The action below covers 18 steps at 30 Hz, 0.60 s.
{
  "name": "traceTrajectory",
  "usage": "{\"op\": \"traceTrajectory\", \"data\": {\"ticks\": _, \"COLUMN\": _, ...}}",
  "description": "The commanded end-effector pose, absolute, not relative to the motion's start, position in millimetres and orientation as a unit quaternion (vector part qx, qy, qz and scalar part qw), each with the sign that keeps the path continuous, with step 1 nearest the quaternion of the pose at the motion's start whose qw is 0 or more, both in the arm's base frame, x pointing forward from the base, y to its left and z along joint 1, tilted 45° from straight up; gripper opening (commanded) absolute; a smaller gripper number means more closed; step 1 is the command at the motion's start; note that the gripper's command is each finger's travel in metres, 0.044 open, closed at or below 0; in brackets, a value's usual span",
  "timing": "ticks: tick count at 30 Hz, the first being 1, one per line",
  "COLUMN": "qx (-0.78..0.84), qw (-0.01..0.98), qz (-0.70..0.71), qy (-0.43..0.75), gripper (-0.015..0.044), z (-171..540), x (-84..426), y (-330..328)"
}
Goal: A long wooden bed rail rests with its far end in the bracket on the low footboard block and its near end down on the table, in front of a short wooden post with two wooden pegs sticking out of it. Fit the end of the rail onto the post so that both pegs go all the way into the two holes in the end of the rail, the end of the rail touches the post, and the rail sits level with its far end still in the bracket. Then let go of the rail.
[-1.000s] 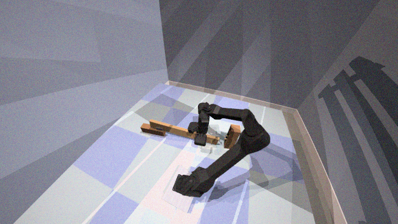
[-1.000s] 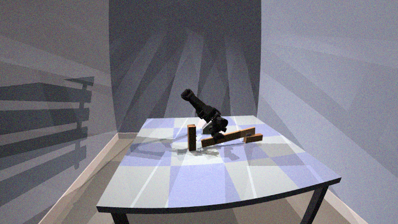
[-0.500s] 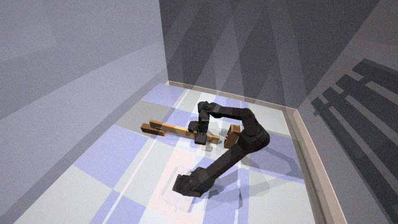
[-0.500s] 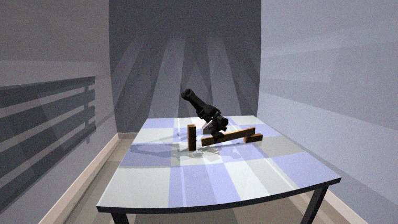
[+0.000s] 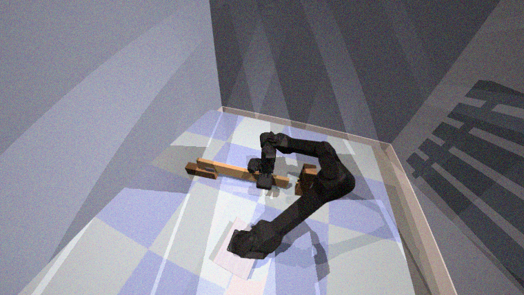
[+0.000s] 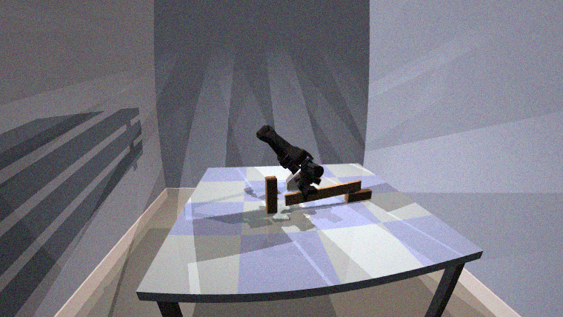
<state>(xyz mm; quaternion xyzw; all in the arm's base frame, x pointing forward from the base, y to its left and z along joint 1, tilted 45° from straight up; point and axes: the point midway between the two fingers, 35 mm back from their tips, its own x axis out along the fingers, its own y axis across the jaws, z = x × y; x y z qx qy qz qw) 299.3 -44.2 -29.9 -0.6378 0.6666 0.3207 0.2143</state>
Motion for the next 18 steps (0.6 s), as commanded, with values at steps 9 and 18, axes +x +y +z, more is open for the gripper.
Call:
{"op": "traceTrajectory", "data": {"ticks": 9, "qx": -0.641, "qw": 0.223, "qz": 0.322, "qy": 0.660, "gripper": 0.0000, "z": -23.2, "x": 304.8, "y": -33.8}}
{"op": "traceTrajectory", "data": {"ticks": 18, "qx": -0.641, "qw": 0.223, "qz": 0.322, "qy": 0.660, "gripper": 0.0000, "z": -20.0, "x": 305.1, "y": -30.6}}
